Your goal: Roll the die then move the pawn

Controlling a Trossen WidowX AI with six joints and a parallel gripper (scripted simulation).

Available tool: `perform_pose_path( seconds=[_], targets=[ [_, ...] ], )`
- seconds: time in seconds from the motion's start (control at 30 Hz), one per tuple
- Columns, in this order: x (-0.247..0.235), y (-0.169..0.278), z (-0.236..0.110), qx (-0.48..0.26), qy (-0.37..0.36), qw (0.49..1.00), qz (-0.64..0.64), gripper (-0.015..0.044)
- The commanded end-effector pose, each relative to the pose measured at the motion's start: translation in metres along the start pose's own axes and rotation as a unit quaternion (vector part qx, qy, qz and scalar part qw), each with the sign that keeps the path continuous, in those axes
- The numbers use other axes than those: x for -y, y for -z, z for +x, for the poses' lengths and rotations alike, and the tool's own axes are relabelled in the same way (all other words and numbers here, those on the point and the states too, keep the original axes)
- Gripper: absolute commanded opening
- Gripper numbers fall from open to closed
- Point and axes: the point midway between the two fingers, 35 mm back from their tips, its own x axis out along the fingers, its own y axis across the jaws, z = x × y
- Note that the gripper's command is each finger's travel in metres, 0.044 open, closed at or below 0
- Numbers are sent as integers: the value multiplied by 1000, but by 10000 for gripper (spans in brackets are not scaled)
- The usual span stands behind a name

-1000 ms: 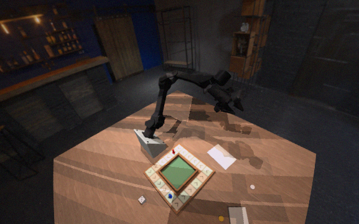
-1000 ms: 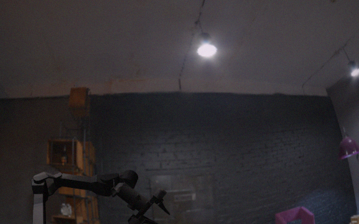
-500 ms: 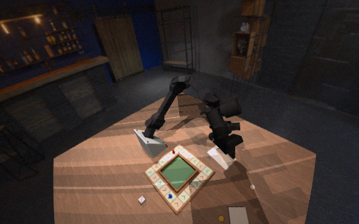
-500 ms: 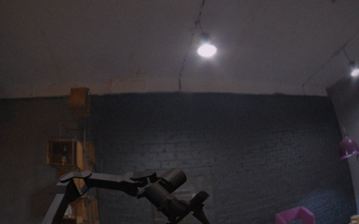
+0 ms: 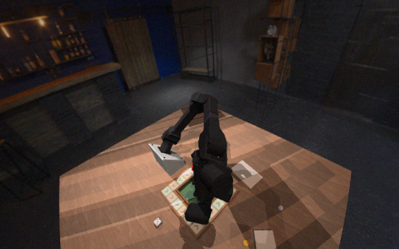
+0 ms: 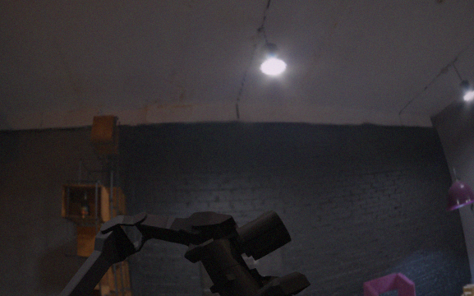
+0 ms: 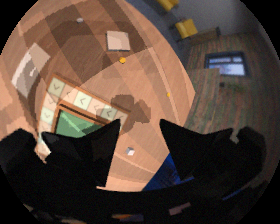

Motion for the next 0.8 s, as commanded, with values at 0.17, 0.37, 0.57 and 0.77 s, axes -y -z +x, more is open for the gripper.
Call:
perform_pose_path(
  seconds=[0.17,0.37,0.57,0.77],
  targets=[
    [35,143,60,-89,-120,978,148,275],
    [21,220,85,-109,-200,948,222,275],
    [13,224,97,-109,-200,948,222,275],
    [8,225,105,-109,-200,948,222,275]
  ],
)
